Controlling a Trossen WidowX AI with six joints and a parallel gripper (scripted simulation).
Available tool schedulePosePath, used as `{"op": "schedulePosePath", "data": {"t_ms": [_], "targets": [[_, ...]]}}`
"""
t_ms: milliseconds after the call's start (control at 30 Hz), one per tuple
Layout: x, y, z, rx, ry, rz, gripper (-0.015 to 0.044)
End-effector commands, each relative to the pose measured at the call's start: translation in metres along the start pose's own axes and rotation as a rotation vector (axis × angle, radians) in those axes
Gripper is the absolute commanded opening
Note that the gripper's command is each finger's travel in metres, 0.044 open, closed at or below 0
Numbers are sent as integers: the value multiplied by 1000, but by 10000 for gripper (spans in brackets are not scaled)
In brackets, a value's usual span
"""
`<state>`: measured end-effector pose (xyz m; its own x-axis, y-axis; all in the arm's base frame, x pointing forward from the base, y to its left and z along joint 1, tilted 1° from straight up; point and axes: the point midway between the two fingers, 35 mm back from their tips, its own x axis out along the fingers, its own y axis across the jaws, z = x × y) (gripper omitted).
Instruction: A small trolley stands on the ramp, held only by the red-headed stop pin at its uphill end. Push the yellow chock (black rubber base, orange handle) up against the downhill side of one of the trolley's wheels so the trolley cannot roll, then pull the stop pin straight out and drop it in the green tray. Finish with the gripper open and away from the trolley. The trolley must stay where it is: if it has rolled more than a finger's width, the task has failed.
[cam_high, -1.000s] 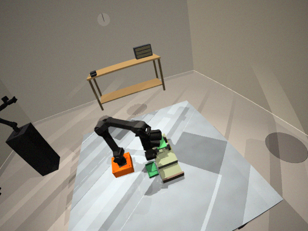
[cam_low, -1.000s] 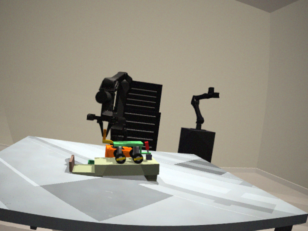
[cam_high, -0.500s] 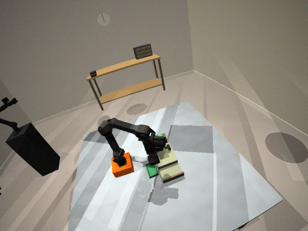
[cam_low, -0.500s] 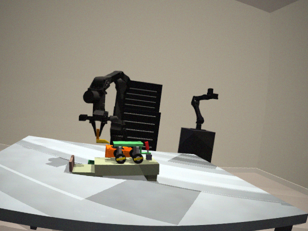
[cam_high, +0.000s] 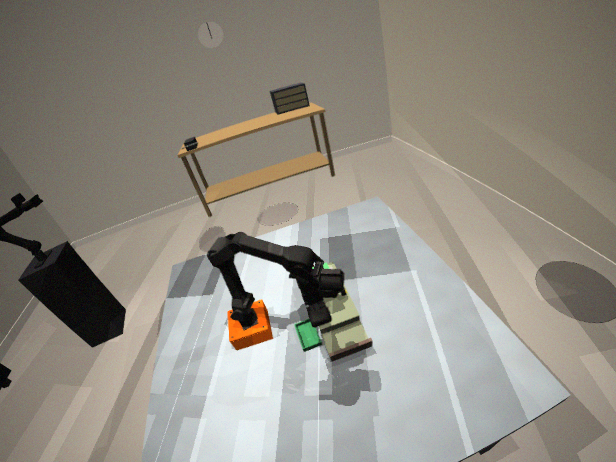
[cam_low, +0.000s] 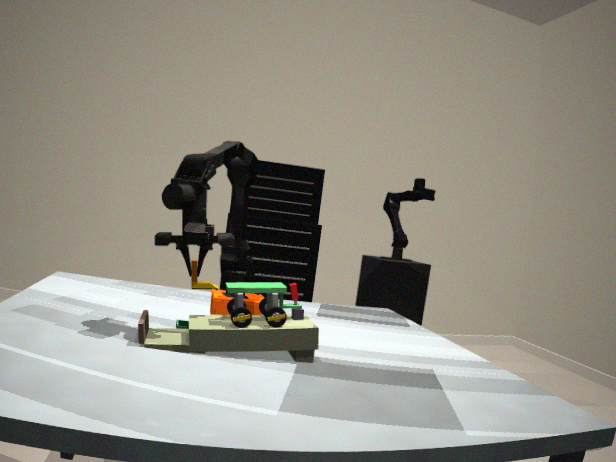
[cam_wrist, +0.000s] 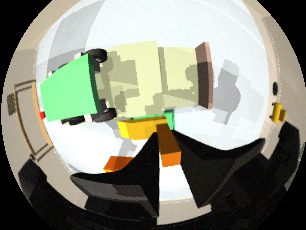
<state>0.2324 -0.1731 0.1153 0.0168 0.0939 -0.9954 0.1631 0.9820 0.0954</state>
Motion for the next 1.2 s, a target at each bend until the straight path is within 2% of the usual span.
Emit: {"op": "schedulePosePath", "data": {"t_ms": [0,933,1167], "targets": [[0,-1,11,5,-9,1,0],[61,-1,11,5,-9,2,0],[64,1,11,5,-9,2,0]]}}
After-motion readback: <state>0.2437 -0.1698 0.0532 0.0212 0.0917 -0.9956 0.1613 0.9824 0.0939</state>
